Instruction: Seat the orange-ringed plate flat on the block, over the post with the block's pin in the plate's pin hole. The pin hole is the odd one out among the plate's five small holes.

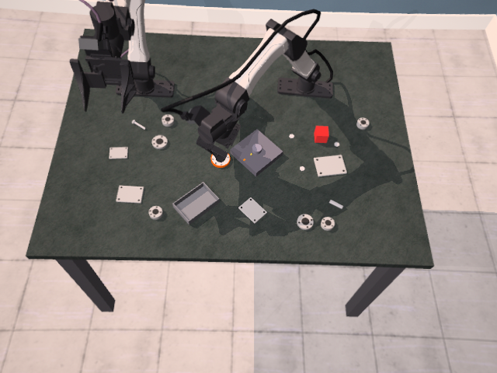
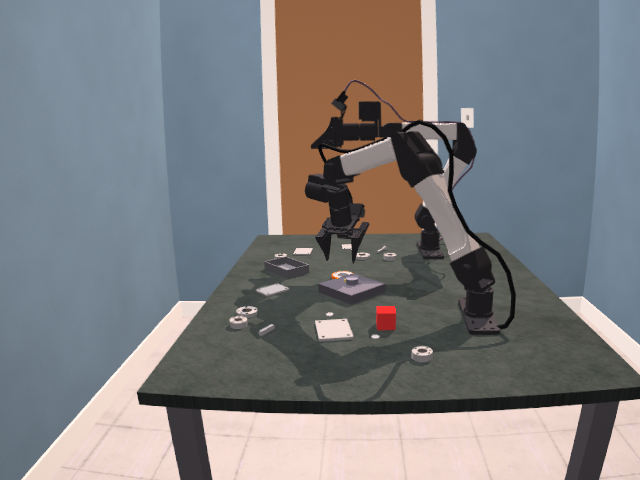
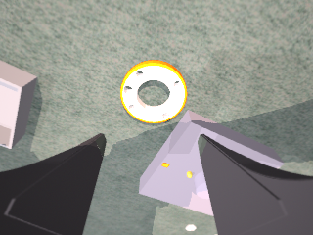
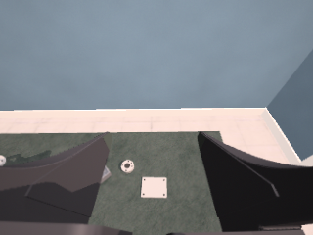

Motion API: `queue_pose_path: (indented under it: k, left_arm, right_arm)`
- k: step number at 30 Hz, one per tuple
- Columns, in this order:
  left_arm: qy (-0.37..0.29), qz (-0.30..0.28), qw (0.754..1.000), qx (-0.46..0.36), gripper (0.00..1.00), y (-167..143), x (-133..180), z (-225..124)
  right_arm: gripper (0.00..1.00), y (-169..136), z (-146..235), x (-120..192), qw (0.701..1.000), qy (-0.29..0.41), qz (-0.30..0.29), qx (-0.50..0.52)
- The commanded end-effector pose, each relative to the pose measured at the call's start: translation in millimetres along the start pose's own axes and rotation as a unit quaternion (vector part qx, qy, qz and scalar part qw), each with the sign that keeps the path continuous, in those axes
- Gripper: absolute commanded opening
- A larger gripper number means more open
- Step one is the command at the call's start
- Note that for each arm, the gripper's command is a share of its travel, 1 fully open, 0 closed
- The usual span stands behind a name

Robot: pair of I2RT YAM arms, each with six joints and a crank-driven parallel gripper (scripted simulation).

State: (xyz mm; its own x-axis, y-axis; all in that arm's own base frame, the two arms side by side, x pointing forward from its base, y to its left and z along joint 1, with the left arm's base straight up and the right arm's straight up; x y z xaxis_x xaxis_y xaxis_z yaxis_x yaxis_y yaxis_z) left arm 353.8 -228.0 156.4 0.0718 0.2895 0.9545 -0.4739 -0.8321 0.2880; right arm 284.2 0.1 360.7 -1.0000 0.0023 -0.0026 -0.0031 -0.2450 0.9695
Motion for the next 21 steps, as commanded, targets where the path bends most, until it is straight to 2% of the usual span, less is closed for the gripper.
queue_pose_path:
  k: [1, 6, 8, 15, 17, 21]
  left_arm:
    - [-0.013, 0.006, 1.0, 0.004, 0.86, -1.1, -20.4, -1.2]
    - [0.005, 0.003, 1.0, 0.0, 0.86, 2.1, -16.3, 1.4]
    - [-0.007, 0.005, 1.0, 0.003, 0.86, -0.9, -29.9, 0.6]
    - [0.006, 0.001, 1.0, 0.002, 0.86, 0.8, -21.1, 1.2]
    - [-0.009, 0.006, 1.0, 0.003, 0.86, -0.6, -42.2, -0.8]
    - [0.002, 0.004, 1.0, 0.001, 0.86, 1.2, -40.0, 0.6]
  right_arm:
    - [1.0, -6.6, 1.4, -1.3, 1.0, 0.005, 0.012, 0.003]
    - [1.0, -6.6, 1.4, -1.3, 1.0, 0.005, 0.012, 0.003]
    - [1.0, -6.6, 1.4, -1.3, 1.0, 0.005, 0.012, 0.003]
    - [1.0, -6.6, 1.4, -1.3, 1.0, 0.005, 0.012, 0.003]
    - [1.0, -6.6, 1.4, -1.3, 1.0, 0.005, 0.012, 0.003]
    - [1.0, -6.6, 1.4, -1.3, 1.0, 0.005, 0.012, 0.003]
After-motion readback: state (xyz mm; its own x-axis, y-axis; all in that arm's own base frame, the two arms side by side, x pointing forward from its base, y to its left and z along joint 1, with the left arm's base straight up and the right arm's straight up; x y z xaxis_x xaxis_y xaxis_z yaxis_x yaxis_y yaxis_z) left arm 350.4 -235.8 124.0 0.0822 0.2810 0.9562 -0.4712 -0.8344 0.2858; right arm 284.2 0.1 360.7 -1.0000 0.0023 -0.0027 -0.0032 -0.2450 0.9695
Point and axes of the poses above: on each arm, the point where the finger pads meet when closed, its own x axis back along the fingers, its own z axis across the jaws, y = z × x, the point moved 10 cm from there along x, back along the fingers, and after that the axes turned 14 degrees about -x, right-handed, at the moved point
